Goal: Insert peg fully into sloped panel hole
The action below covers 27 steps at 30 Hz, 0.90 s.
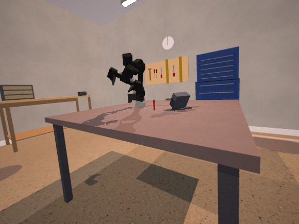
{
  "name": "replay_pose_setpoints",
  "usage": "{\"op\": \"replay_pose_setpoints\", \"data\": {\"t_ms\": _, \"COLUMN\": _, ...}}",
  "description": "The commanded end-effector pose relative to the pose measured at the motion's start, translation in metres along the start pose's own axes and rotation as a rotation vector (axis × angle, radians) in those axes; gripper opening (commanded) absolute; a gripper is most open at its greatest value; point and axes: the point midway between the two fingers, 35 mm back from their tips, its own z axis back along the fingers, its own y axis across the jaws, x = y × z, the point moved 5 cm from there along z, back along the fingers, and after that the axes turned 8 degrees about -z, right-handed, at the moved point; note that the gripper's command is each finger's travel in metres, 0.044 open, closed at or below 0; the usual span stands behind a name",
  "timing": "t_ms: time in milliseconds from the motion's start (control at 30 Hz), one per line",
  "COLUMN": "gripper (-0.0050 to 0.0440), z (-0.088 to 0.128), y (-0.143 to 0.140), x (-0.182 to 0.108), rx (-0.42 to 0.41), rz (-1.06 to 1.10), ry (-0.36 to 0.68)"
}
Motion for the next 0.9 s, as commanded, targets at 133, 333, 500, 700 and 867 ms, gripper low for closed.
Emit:
{"op": "replay_pose_setpoints", "data": {"t_ms": 133, "gripper": 0.0400, "z": 0.013, "y": -0.004, "x": 0.016, "rx": -0.013, "rz": 0.005, "ry": -0.040}}
{"op": "replay_pose_setpoints", "data": {"t_ms": 333, "gripper": 0.0400, "z": 0.013, "y": -0.004, "x": 0.016, "rx": -0.013, "rz": 0.005, "ry": -0.040}}
{"op": "replay_pose_setpoints", "data": {"t_ms": 500, "gripper": 0.0400, "z": 0.013, "y": -0.004, "x": 0.016, "rx": -0.013, "rz": 0.005, "ry": -0.040}}
{"op": "replay_pose_setpoints", "data": {"t_ms": 700, "gripper": 0.0440, "z": 0.017, "y": 0.004, "x": 0.015, "rx": 0.005, "rz": 0.027, "ry": -0.021}}
{"op": "replay_pose_setpoints", "data": {"t_ms": 867, "gripper": 0.0440, "z": 0.030, "y": 0.027, "x": 0.010, "rx": 0.059, "rz": 0.091, "ry": 0.031}}
